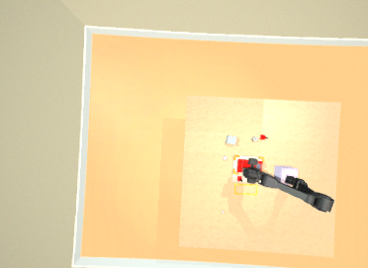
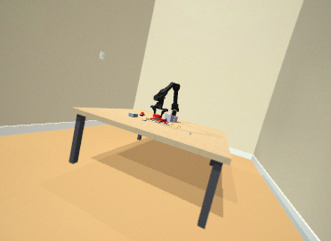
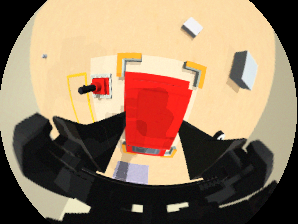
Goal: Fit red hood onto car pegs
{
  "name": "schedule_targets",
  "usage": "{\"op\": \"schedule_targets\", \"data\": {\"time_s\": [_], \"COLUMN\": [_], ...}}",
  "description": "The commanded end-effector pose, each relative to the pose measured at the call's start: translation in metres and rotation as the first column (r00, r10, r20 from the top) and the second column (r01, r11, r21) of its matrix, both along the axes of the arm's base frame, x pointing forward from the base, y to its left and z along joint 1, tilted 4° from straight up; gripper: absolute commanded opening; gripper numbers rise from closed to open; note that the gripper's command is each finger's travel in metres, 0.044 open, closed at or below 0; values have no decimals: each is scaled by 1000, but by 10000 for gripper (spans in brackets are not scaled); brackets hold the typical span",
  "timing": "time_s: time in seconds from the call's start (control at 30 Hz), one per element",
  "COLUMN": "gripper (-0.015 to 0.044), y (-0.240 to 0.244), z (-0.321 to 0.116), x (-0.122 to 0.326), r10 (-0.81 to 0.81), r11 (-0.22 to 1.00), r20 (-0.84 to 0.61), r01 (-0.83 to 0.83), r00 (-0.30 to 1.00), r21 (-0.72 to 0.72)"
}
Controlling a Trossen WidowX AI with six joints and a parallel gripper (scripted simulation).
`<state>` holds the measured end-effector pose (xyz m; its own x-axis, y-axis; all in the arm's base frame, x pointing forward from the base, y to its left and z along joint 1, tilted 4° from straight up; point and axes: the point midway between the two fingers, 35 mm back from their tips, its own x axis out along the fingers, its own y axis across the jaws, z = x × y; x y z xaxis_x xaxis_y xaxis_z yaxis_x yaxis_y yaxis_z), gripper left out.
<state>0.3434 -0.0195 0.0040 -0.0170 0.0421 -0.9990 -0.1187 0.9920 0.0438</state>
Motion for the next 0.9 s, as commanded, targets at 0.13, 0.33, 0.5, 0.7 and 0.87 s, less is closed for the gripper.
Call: {"op": "schedule_targets", "data": {"time_s": [0.13,0.33,0.5,0.7,0.87], "gripper": [0,0,0,0,0], "y": [0,1,1,1,1], "z": [-6,-9,-11,-14,-17], "x": [-1,-1,-1,-1,-1], "r10": [2,2,2,2,2], "r11": [1000,1000,1000,1000,1000], "r20": [-4,-4,-4,-4,-4], "r01": [-2,-2,-2,-2,-2], "r00": [1000,1000,1000,1000,1000], "r21": [-1,-1,-1,-1,-1]}}
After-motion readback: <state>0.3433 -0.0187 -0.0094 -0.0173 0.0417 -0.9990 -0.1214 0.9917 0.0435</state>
